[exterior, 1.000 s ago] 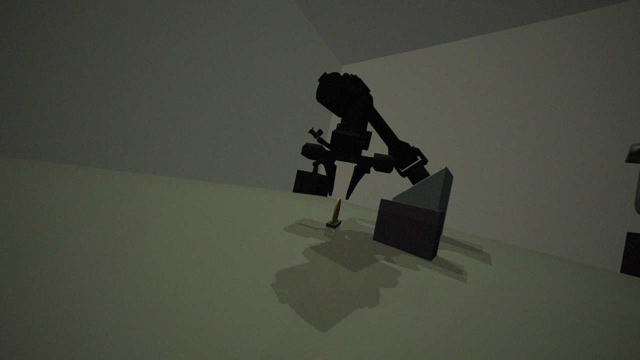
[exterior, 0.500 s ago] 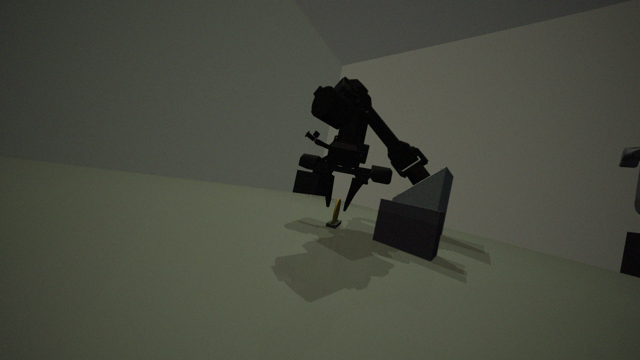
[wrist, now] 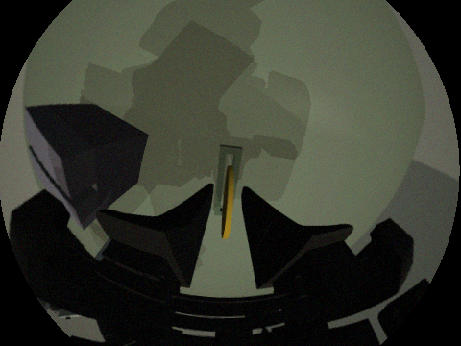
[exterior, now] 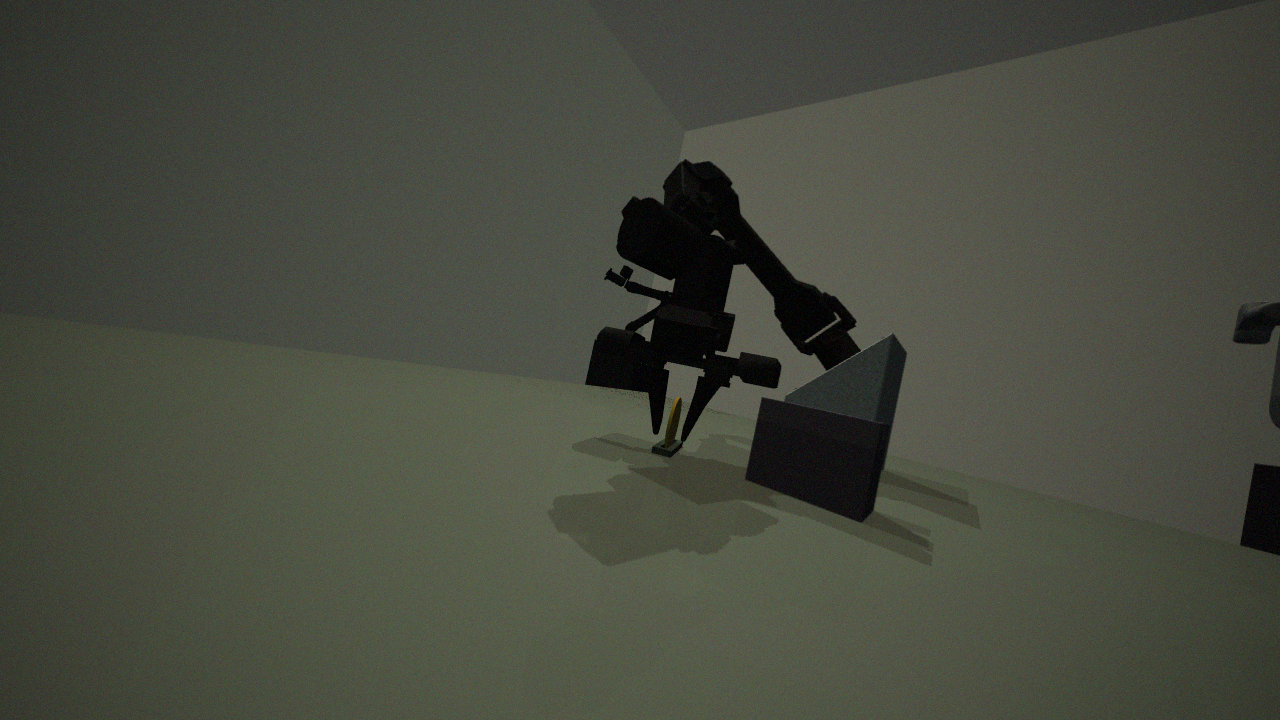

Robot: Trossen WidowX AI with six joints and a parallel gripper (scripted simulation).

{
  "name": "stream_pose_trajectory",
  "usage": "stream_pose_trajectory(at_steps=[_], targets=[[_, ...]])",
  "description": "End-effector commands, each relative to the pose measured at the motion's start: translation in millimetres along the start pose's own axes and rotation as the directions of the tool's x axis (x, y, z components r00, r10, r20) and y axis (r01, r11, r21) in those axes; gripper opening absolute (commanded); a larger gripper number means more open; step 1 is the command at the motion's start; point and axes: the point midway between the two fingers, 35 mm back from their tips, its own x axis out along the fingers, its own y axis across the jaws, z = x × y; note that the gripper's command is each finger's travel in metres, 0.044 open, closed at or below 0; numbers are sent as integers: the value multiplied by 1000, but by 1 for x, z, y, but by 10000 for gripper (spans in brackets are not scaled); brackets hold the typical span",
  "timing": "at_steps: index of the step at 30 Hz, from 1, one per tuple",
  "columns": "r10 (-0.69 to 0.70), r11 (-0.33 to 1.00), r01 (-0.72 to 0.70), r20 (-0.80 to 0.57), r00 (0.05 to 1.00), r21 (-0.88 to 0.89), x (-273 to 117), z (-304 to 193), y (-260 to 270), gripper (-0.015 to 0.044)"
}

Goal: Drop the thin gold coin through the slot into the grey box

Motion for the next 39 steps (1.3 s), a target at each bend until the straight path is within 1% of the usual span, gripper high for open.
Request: stream_pose_trajectory(at_steps=[1, 3, 4, 14, 39], targets=[[0, 1000, 0, -7, 1000, -9, 3, -1, 2, 56], [0, 1000, 0, -7, 1000, -9, 3, -1, 2, 3], [0, 1000, 0, -7, 1000, -9, 3, -1, 2, 0], [1, 1000, -1, -7, 1000, -9, 1, -1, 2, 0], [6, 1000, -6, -3, 1000, -8, -60, 4, 2, 0]])
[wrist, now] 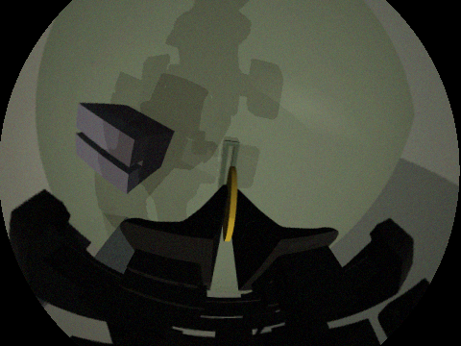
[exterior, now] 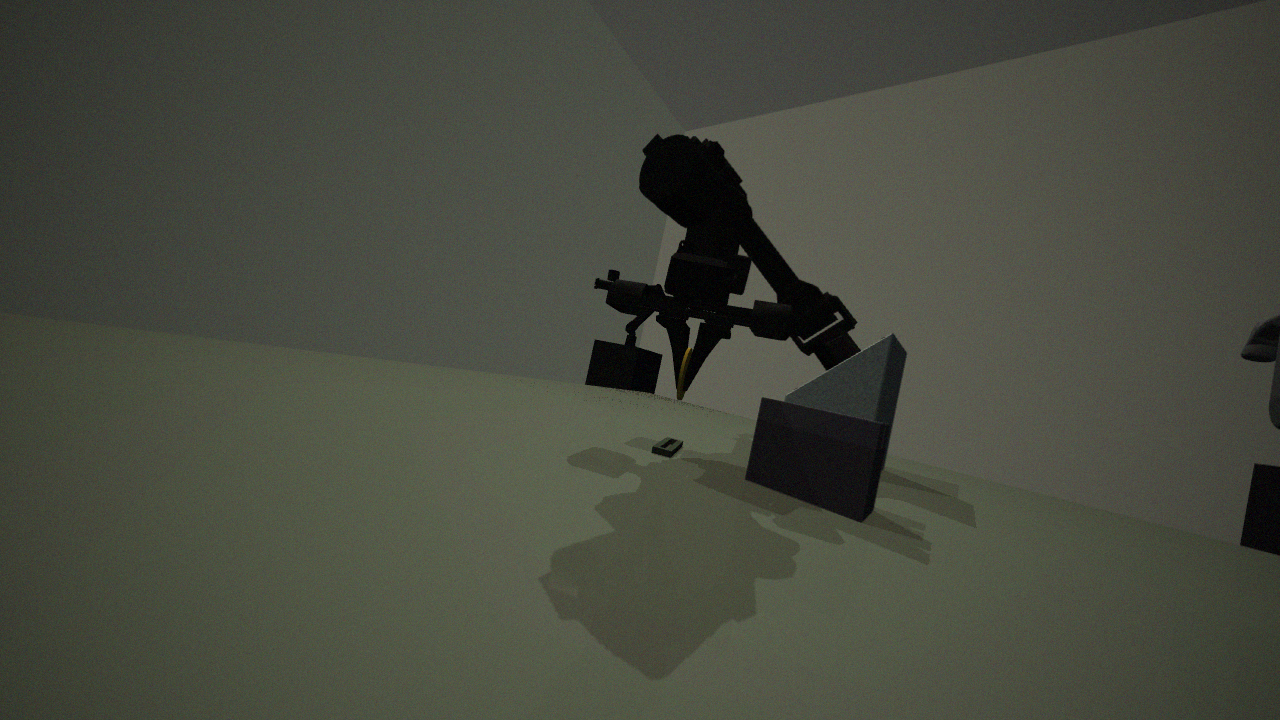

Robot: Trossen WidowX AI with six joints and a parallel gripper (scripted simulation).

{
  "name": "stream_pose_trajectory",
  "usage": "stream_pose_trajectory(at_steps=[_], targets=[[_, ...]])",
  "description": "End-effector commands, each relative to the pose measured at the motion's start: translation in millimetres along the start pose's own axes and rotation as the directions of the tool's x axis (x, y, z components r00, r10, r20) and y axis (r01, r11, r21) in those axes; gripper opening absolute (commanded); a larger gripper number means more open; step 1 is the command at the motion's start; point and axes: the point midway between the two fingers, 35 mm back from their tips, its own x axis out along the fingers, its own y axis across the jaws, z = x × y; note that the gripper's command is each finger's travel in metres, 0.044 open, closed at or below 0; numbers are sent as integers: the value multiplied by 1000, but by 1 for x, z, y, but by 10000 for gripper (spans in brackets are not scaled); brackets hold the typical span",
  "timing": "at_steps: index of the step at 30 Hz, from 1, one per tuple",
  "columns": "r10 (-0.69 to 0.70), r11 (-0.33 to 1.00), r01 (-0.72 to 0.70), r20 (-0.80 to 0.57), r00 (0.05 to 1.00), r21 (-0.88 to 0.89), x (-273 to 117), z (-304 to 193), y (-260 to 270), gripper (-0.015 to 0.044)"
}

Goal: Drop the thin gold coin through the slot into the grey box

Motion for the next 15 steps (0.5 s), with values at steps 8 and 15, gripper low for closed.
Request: stream_pose_trajectory(at_steps=[8, 15], targets=[[-1, 1000, 1, 4, 1000, 9, -29, -2, -1, 0], [-3, 1000, 3, 3, 1000, 3, -41, -4, -1, 0]])
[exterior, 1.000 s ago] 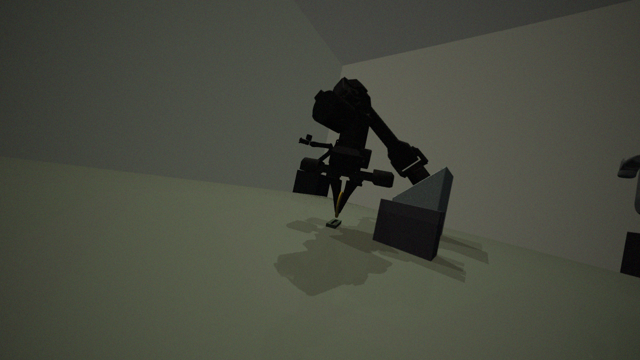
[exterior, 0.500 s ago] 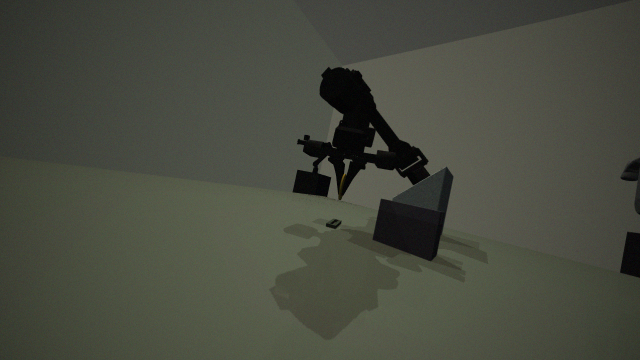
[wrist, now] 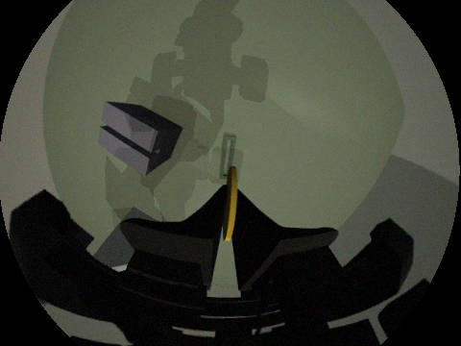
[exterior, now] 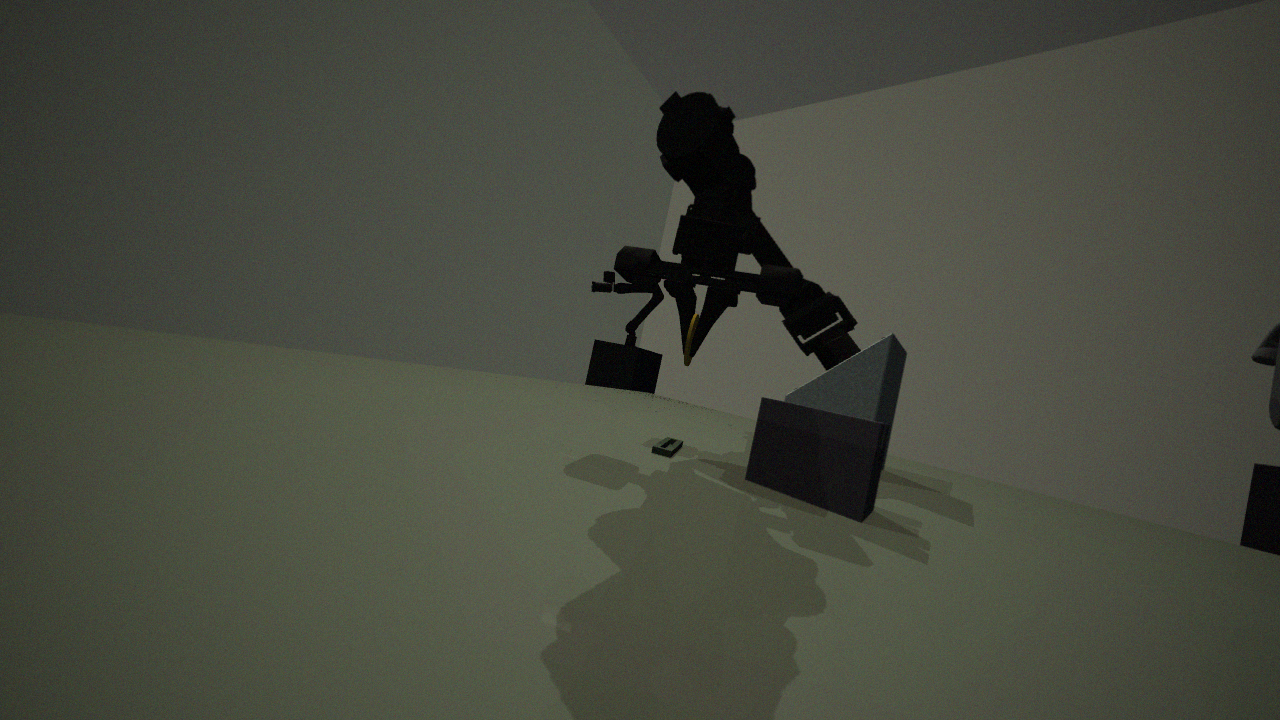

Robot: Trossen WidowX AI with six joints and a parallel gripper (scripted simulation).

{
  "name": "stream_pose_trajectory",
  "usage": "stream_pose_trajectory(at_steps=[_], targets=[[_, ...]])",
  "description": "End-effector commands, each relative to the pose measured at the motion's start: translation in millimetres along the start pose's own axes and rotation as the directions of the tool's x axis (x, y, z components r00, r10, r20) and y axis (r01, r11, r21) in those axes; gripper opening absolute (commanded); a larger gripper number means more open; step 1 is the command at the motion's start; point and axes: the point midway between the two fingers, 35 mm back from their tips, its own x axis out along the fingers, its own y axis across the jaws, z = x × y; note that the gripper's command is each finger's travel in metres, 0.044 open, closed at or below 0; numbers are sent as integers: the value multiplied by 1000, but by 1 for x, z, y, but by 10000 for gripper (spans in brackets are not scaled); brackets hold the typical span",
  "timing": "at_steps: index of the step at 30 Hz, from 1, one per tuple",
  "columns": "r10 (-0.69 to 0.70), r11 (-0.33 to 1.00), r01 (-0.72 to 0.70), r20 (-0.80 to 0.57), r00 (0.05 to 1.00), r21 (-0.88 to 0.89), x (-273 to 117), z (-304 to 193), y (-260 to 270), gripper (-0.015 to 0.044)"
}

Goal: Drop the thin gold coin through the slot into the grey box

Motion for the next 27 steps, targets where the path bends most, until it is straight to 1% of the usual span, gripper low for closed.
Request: stream_pose_trajectory(at_steps=[1, 7, 14, 20, 27], targets=[[2, 1000, -2, 2, 1000, -13, -4, -1, -1, 0], [2, 978, -1, 2, 1000, -209, -4, -1, -2, 0], [2, 901, -1, 2, 1000, -434, -4, -1, -4, 0], [2, 795, 0, 2, 1000, -607, -5, -2, -5, 0], [2, 629, 1, 2, 1000, -777, -5, -2, -7, 0]])
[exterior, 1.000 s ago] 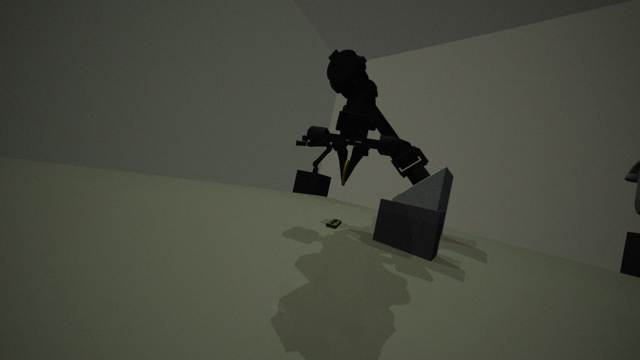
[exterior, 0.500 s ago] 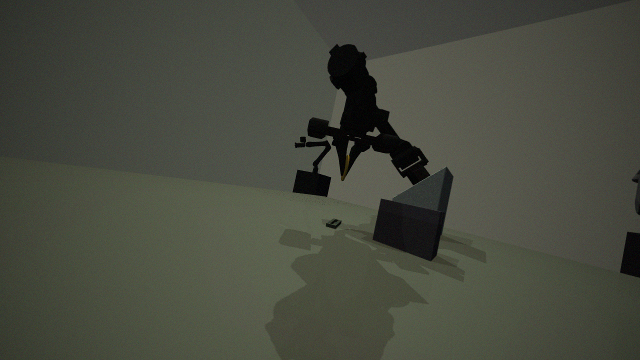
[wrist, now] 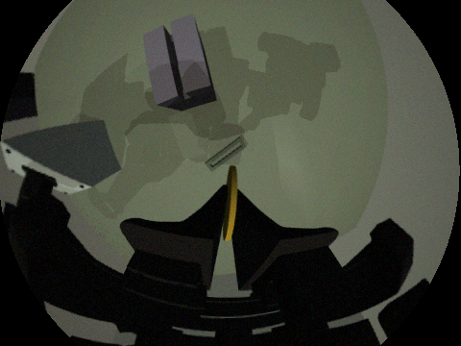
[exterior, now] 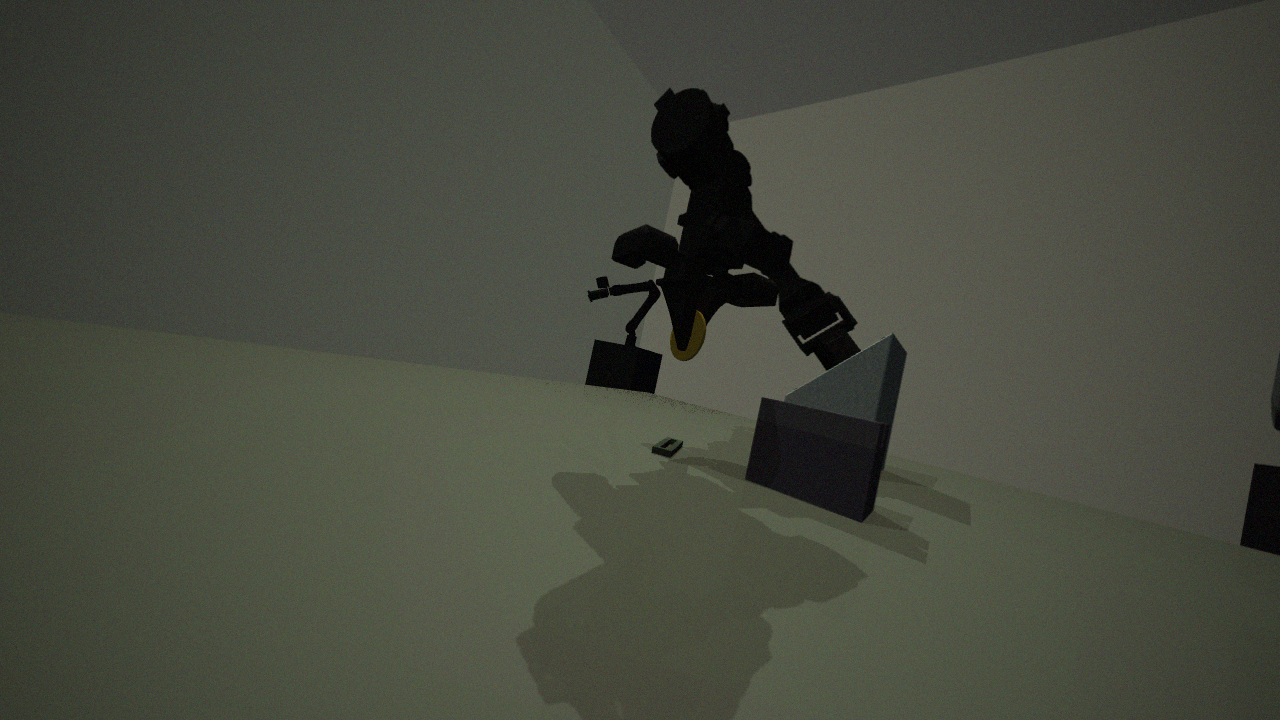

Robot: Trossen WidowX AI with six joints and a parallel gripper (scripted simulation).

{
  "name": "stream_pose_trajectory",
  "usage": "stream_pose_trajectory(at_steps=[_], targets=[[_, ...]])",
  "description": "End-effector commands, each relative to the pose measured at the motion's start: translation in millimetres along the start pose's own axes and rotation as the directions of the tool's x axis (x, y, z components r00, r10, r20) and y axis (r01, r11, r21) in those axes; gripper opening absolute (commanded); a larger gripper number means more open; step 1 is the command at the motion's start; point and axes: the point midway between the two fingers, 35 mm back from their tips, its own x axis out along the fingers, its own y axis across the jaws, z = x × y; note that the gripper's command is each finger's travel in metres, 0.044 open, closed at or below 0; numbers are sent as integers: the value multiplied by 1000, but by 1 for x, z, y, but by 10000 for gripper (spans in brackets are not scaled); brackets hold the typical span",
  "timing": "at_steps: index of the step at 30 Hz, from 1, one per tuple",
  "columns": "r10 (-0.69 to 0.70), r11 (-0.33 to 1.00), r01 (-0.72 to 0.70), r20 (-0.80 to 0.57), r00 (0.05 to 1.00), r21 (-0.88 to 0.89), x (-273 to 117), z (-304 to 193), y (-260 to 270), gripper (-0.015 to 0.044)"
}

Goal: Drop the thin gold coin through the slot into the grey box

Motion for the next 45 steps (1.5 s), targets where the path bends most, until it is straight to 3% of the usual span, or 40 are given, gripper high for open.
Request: stream_pose_trajectory(at_steps=[1, 8, 45], targets=[[1, 991, -1, 1, 1000, -130, 0, -1, 0, 0], [1, 941, -1, 1, 1000, -338, -1, -2, -1, 0], [-1, 931, 5, 10, 1000, -365, -3, 69, 31, 0]])
